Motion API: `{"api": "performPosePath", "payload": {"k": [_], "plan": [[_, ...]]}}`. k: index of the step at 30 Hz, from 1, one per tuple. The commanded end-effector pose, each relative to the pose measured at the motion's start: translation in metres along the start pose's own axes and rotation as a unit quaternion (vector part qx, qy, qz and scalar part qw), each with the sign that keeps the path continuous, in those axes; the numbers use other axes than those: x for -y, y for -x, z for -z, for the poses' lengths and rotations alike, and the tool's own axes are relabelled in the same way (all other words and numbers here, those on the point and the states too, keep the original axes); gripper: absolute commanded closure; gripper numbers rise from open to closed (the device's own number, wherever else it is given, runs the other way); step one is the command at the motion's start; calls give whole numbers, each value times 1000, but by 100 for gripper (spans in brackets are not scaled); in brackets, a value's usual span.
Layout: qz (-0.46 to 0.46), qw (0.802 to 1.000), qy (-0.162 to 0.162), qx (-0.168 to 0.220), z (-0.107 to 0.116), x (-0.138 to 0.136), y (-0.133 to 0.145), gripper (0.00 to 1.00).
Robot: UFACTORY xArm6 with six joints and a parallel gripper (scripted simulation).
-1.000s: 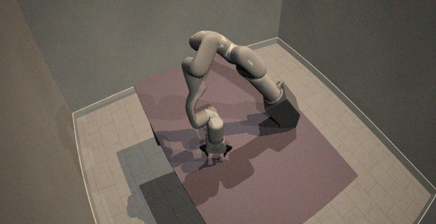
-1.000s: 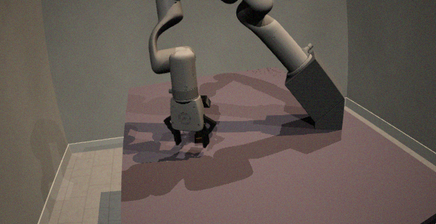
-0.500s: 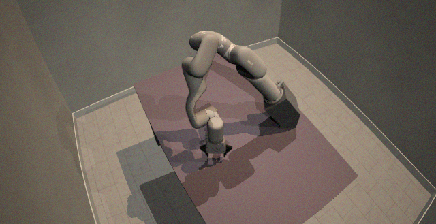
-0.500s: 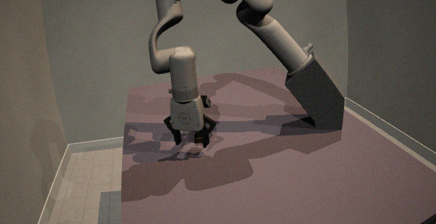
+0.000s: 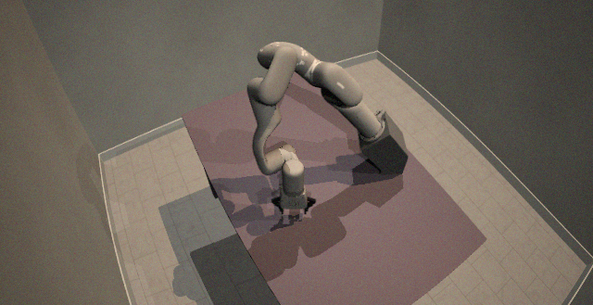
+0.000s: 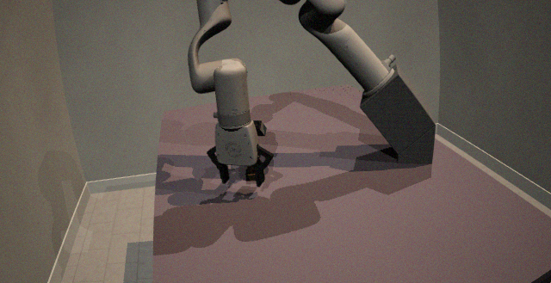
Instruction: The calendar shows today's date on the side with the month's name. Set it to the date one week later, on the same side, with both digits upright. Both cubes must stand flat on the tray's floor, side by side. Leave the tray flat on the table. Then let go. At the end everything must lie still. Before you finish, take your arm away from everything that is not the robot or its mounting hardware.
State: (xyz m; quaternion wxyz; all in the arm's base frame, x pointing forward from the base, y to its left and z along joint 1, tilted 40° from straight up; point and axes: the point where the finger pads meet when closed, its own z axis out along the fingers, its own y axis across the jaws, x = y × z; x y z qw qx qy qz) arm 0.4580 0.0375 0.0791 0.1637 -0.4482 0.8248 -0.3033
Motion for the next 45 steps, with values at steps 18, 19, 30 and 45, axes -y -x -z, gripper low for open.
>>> {"api": "performPosePath", "payload": {"k": [18,19,30,45], "plan": [[0,1000,-1,1,1,1,1,0],[0,1000,-1,1,1,1,1,0],[0,1000,-1,1,24,1,1,0],[-109,994,0,1,30,3,2,0]]}}
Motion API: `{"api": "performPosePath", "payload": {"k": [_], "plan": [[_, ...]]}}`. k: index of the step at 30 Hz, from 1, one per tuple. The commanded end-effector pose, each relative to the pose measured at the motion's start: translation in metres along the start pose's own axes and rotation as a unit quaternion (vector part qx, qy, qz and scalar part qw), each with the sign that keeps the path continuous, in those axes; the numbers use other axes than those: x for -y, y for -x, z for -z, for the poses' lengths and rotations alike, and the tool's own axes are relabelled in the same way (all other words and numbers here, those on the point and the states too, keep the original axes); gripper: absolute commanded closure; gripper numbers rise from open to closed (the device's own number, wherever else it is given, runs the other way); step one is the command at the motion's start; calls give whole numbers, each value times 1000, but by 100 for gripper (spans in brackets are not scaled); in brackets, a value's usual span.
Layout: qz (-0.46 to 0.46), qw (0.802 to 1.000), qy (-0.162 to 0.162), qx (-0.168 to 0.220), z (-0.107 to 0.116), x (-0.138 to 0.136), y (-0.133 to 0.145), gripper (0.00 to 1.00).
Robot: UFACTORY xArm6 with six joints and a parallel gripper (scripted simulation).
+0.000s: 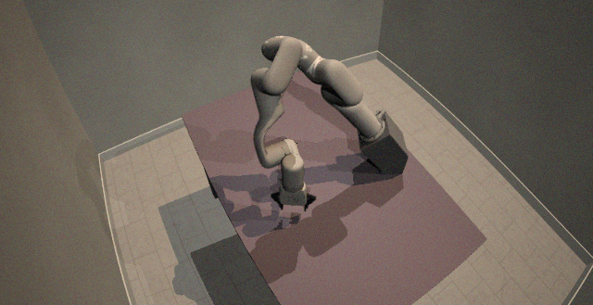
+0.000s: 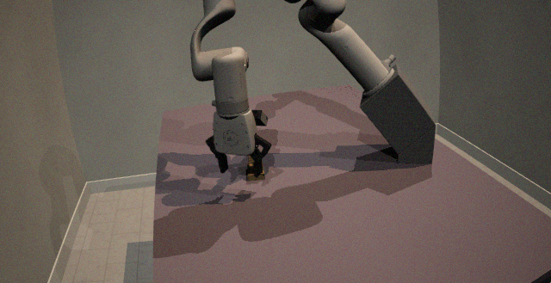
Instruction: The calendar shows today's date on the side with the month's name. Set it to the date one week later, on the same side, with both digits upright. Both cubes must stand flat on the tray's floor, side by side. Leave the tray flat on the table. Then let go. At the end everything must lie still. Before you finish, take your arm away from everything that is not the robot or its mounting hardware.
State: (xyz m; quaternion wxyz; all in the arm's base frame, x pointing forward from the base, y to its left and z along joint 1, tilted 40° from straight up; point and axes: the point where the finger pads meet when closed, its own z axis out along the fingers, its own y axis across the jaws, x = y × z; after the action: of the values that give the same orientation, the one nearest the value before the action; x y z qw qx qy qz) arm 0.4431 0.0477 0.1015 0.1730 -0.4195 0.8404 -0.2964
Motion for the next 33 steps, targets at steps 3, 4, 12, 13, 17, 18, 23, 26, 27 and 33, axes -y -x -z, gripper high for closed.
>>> {"api": "performPosePath", "payload": {"k": [3,4,12,13,17,18,23,26,27,33], "plan": [[-96,995,-2,2,1,4,3,0],[-96,995,-2,2,1,6,5,0],[-144,990,-2,2,1,8,6,0],[-165,986,-2,2,1,8,6,0],[-219,976,-2,2,1,10,7,0],[-225,974,-2,2,1,11,8,0],[-230,973,-2,2,1,13,10,0],[-254,967,-2,2,1,14,10,0],[-272,962,-1,2,1,14,11,0],[-351,936,-1,2,1,17,13,0]]}}
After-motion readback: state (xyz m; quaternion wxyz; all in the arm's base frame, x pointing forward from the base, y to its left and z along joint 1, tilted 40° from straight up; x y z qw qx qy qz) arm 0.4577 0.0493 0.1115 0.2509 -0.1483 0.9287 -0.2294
